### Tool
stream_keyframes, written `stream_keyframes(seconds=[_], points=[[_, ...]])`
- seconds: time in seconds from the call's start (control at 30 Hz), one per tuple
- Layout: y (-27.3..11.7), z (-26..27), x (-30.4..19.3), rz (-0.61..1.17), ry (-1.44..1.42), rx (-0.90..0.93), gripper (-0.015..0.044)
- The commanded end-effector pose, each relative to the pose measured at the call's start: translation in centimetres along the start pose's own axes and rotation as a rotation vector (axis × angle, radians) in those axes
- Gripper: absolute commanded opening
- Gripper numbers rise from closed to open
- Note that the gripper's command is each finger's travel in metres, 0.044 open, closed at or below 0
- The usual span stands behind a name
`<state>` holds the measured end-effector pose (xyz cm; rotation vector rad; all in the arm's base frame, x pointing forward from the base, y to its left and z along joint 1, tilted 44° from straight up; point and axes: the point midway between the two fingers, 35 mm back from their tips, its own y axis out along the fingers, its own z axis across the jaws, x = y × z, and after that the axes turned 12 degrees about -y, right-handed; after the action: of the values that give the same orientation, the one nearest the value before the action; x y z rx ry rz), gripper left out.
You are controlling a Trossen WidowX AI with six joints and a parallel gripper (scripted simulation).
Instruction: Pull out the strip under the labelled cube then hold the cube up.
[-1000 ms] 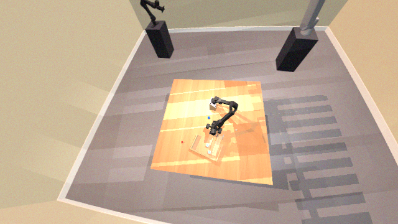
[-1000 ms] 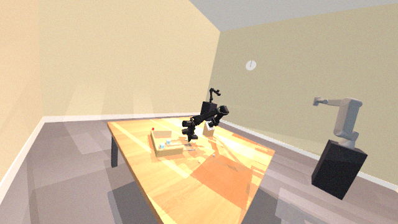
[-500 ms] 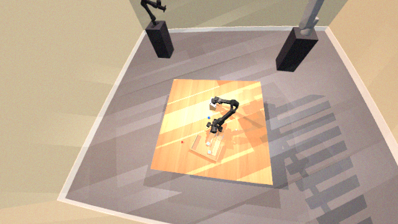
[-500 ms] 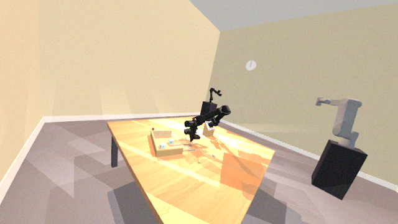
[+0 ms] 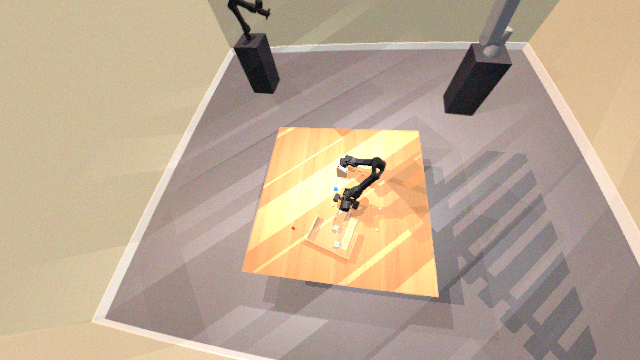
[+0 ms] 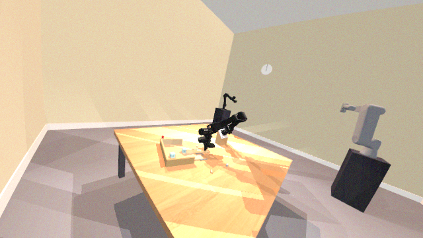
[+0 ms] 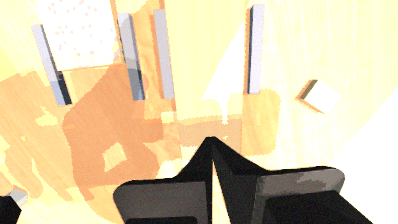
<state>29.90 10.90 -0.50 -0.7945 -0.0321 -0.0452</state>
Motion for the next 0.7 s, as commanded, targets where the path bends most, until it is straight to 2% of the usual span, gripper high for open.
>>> stream_keyframes(seconds=[0.0, 0.67], points=[[0.5, 0.3, -1.4, 0.025, 0.005, 0.001, 0.0000], [0.4, 0.9, -4.3, 0.026, 0.006, 0.001, 0.0000]])
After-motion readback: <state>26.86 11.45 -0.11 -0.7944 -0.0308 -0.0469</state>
